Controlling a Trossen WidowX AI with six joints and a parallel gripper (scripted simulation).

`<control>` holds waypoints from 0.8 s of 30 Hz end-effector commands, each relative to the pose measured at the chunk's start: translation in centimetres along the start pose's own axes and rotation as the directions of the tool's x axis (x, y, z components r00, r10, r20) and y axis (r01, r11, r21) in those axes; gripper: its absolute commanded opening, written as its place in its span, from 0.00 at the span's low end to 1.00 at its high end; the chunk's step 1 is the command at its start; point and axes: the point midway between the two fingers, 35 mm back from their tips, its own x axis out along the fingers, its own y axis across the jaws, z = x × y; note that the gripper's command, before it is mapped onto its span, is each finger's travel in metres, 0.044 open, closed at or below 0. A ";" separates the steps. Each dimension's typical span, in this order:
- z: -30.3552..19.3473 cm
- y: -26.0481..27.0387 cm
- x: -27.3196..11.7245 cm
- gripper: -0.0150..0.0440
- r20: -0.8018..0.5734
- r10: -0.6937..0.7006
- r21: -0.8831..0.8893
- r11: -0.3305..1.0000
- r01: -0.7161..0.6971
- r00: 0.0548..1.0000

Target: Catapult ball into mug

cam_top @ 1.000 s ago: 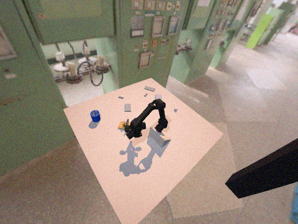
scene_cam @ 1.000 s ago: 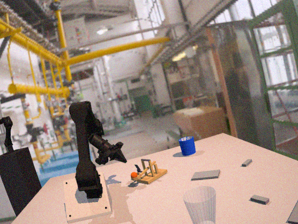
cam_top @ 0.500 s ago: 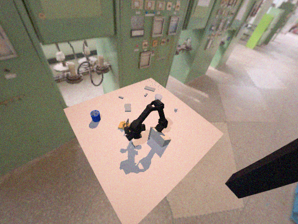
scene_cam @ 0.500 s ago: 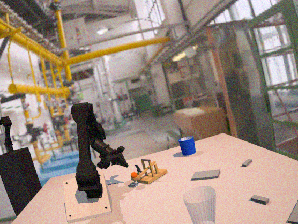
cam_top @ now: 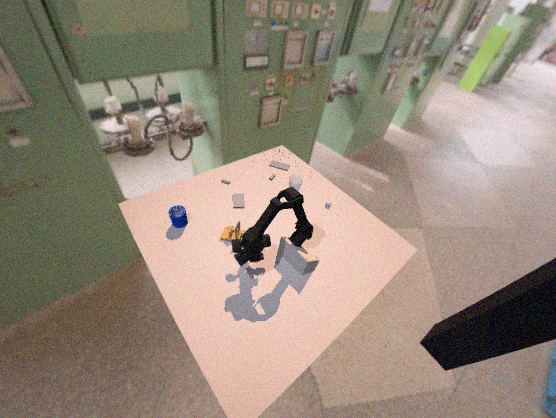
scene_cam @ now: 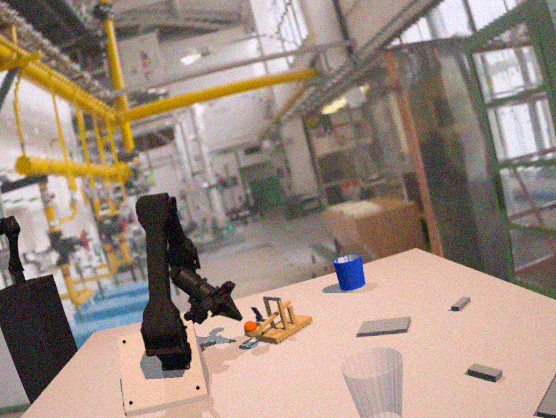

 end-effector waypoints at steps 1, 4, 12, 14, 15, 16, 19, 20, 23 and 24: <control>0.5 0.1 0.6 0.25 -0.004 0.000 -0.006 1.000 0.000 1.000; 0.8 0.1 1.0 0.25 -0.004 0.000 -0.006 1.000 0.000 1.000; 1.7 0.3 2.0 0.25 -0.005 0.001 -0.006 1.000 -0.001 1.000; 1.9 0.3 2.2 0.25 -0.005 0.001 -0.006 1.000 -0.001 1.000; 2.0 0.3 2.3 0.25 -0.005 0.001 -0.006 1.000 -0.001 1.000; 2.2 0.3 2.5 0.25 -0.005 0.001 -0.006 1.000 -0.001 1.000; 2.5 0.4 2.8 0.25 -0.005 0.001 -0.006 1.000 -0.001 1.000; 2.6 0.4 2.9 0.25 -0.005 0.001 -0.006 1.000 -0.001 1.000; 2.8 0.5 3.2 0.25 -0.005 0.001 -0.006 1.000 -0.001 1.000; 3.0 0.5 3.4 0.25 -0.005 0.001 -0.007 1.000 -0.001 1.000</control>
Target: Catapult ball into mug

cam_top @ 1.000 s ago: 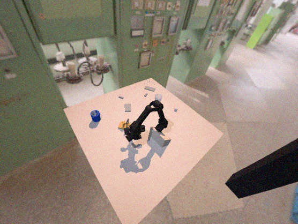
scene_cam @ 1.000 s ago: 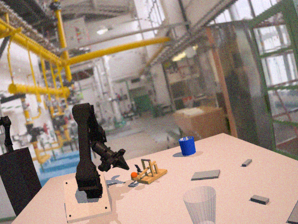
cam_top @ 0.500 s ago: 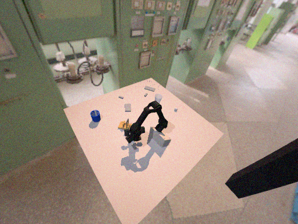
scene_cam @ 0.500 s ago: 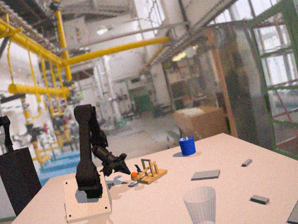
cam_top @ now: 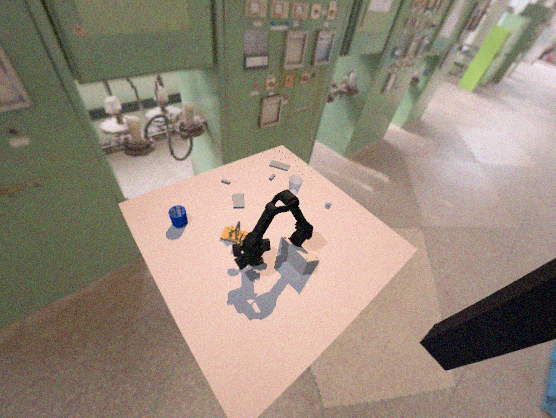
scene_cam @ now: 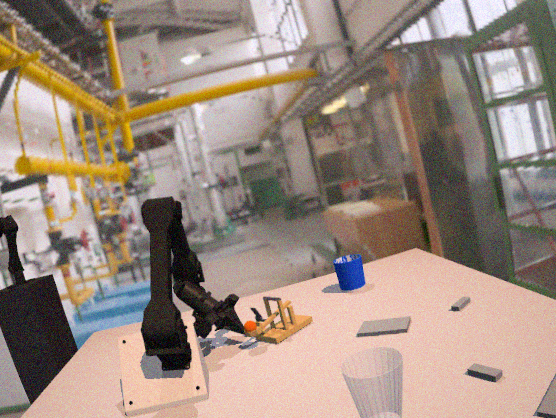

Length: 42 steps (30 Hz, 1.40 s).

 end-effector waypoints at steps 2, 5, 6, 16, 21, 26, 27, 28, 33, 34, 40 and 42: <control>1.3 0.4 1.5 0.25 -0.004 0.001 -0.007 1.000 -0.001 1.000; 1.5 0.4 1.7 0.25 -0.005 0.001 -0.007 1.000 -0.001 1.000; 1.5 0.4 1.7 0.25 -0.005 0.001 -0.007 1.000 -0.001 1.000; -2.5 -3.0 -8.8 0.25 0.002 -0.010 0.002 1.000 0.010 1.000; -3.5 -3.0 -11.1 0.25 0.002 -0.011 0.004 1.000 0.011 1.000; -3.1 -3.8 -9.6 0.43 0.024 -0.028 0.041 0.999 0.027 0.999; -3.2 -4.1 -9.5 0.48 0.037 -0.030 0.062 0.998 0.028 0.999; -3.3 -4.5 -9.5 0.52 0.053 -0.034 0.087 0.996 0.029 0.998; -4.2 -6.8 -9.2 0.74 0.131 -0.058 0.226 0.974 0.027 0.990; -4.3 -7.2 -9.2 0.79 0.143 -0.064 0.252 0.967 0.027 0.988; -5.4 -9.6 -9.2 1.00 0.206 -0.108 0.406 0.914 0.015 0.973; -5.8 -10.4 -9.1 1.00 0.225 -0.123 0.456 0.890 0.007 0.966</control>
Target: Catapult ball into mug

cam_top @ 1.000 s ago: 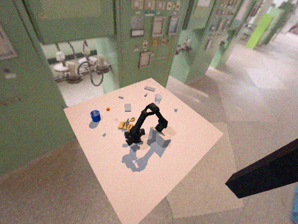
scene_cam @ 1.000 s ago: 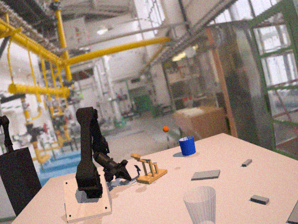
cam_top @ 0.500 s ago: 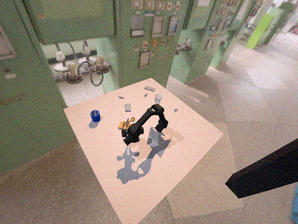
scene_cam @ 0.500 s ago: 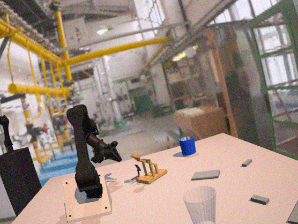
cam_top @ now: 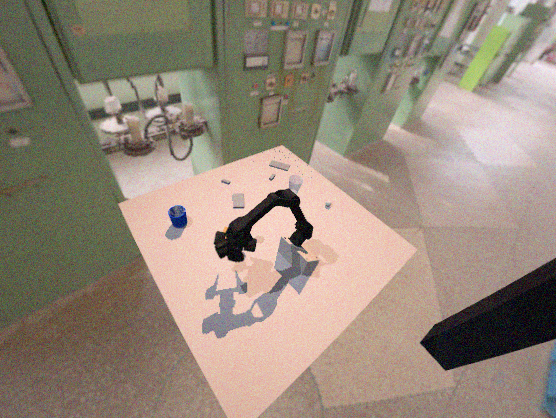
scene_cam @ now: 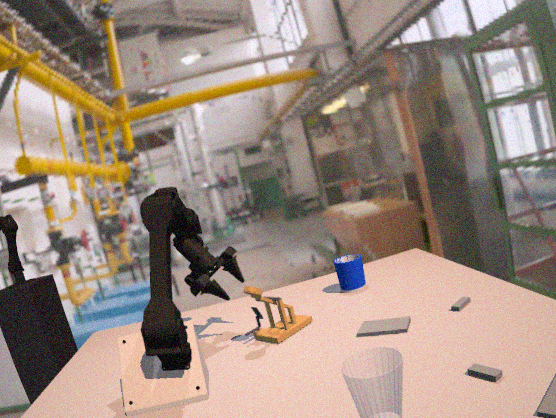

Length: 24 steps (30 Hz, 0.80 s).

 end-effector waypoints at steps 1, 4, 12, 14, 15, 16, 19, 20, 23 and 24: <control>-0.2 -2.2 0.0 1.00 0.062 -0.017 0.131 0.991 0.009 0.998; -0.6 -3.6 0.1 1.00 0.101 -0.028 0.213 0.977 0.006 0.994; -1.9 -7.3 0.4 1.00 0.191 -0.070 0.425 0.905 -0.018 0.979; -2.4 -8.3 0.4 1.00 0.209 -0.083 0.475 0.880 -0.027 0.974; -2.6 -8.7 0.5 1.00 0.218 -0.090 0.499 0.866 -0.032 0.972; -2.9 -9.2 0.6 1.00 0.226 -0.097 0.523 0.851 -0.037 0.969; -3.7 -10.6 0.8 1.00 0.249 -0.119 0.592 0.804 -0.054 0.961; -4.0 -11.0 0.8 1.00 0.256 -0.126 0.614 0.787 -0.061 0.958; -5.0 -12.4 1.1 1.00 0.275 -0.150 0.677 0.732 -0.080 0.950; -5.4 -12.8 1.1 1.00 0.280 -0.158 0.697 0.712 -0.087 0.947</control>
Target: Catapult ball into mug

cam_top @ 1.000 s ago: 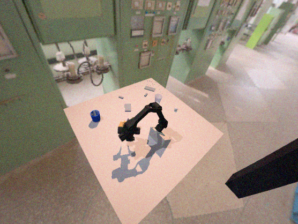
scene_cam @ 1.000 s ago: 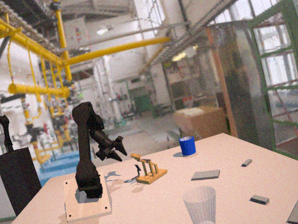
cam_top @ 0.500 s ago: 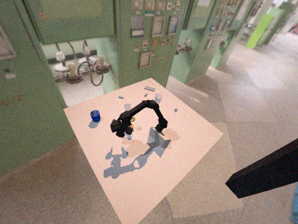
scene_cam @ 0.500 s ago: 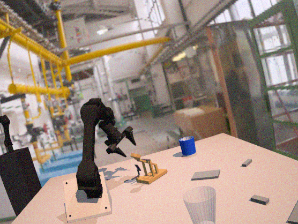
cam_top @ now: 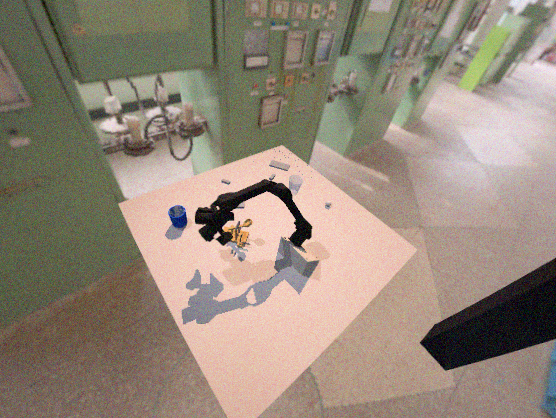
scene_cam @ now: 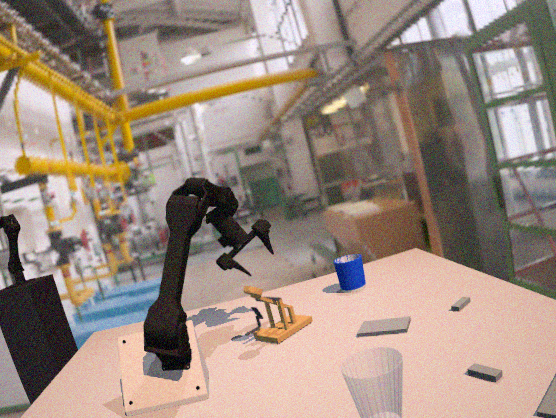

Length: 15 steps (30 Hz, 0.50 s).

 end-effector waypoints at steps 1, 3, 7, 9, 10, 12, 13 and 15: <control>0.1 -2.7 0.1 1.00 0.052 -0.012 0.137 0.991 0.005 0.999; 0.0 -3.9 0.2 1.00 0.071 -0.019 0.194 0.981 0.005 0.997; -0.3 -6.3 0.4 1.00 0.109 -0.038 0.306 0.952 0.003 0.993; -0.4 -7.6 0.4 1.00 0.130 -0.053 0.365 0.931 0.002 0.990; -0.5 -8.3 0.5 1.00 0.141 -0.060 0.394 0.919 0.000 0.988; -0.7 -9.6 0.5 1.00 0.160 -0.077 0.451 0.893 -0.003 0.984; -0.8 -10.3 0.5 1.00 0.169 -0.086 0.478 0.878 -0.006 0.982; -1.1 -11.7 0.6 1.00 0.186 -0.104 0.532 0.847 -0.011 0.977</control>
